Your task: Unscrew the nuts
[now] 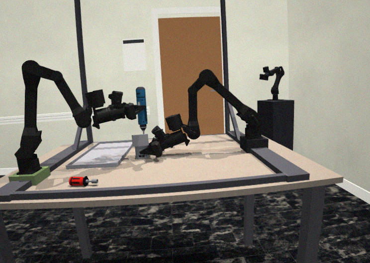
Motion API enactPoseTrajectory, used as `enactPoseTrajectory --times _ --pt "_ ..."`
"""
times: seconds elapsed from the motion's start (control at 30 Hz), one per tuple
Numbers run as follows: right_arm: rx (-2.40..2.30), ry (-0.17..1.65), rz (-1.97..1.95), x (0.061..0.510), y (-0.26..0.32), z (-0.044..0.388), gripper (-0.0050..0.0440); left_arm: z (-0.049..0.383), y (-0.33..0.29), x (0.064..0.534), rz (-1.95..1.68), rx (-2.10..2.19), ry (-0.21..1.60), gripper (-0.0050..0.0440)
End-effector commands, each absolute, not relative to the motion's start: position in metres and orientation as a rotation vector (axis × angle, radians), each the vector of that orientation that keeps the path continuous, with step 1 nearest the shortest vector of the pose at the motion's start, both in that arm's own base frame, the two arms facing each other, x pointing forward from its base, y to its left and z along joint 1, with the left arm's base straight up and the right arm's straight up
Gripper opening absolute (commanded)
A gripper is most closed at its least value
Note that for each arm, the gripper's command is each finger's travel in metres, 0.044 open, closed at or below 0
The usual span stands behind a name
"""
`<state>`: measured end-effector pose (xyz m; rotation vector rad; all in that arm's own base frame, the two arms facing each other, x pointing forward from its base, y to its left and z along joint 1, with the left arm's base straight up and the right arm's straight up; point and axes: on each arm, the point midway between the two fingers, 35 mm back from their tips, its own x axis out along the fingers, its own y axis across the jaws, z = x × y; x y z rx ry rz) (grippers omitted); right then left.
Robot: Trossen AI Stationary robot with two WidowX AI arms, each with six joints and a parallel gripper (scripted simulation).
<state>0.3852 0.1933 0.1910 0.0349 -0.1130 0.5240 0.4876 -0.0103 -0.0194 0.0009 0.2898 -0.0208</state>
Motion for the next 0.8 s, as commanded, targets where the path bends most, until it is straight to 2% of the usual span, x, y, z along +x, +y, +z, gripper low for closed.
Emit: enactPoseTrajectory --times 0.0,0.33,0.77 --pt "0.046 -0.153 0.521 0.385 0.193 0.201 0.0163 -0.005 -0.010 0.493 -0.021 0.003 0.254 0.0242" --pt "0.045 -0.148 0.521 0.385 0.193 0.186 0.0163 -0.005 -0.010 0.493 -0.021 0.003 0.254 0.0242" --pt "0.032 -0.152 0.505 0.386 0.192 0.190 0.0163 -0.005 -0.010 0.493 -0.021 0.003 0.254 0.0242"
